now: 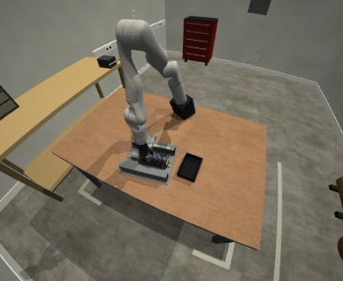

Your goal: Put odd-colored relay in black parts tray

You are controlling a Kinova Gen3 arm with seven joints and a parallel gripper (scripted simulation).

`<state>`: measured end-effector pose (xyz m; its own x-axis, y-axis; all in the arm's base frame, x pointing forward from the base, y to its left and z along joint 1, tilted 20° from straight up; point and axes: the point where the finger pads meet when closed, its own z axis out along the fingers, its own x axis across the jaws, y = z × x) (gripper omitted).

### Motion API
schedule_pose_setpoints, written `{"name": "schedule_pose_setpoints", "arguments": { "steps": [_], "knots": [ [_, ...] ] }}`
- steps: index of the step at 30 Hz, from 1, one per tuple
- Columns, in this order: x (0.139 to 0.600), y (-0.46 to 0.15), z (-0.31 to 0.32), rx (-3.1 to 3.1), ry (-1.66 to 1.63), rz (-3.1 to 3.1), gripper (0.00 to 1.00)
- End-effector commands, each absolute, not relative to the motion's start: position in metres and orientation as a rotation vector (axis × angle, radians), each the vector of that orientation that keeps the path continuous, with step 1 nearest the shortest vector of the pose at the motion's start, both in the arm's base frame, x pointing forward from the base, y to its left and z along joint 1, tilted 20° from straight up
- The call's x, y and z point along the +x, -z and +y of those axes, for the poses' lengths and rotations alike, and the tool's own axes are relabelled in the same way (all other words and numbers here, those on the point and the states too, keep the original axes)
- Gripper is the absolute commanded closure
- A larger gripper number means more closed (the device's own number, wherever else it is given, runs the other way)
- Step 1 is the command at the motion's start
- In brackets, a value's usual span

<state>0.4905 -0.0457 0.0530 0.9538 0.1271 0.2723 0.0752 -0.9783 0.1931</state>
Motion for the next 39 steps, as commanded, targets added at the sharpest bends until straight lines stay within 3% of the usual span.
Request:
{"name": "schedule_pose_setpoints", "arguments": {
  "steps": [1, 22, 23, 39],
  "knots": [
    [0.4933, -0.053, -0.0444, 2.925, -0.435, 0.155, 0.02],
    [0.4933, -0.053, -0.0444, 2.925, -0.435, 0.155, 0.02],
    [0.4933, -0.053, -0.0444, 2.925, -0.435, 0.155, 1.0],
    [0.4933, -0.053, -0.0444, 2.925, -0.435, 0.155, 1.0]
  ]
}}
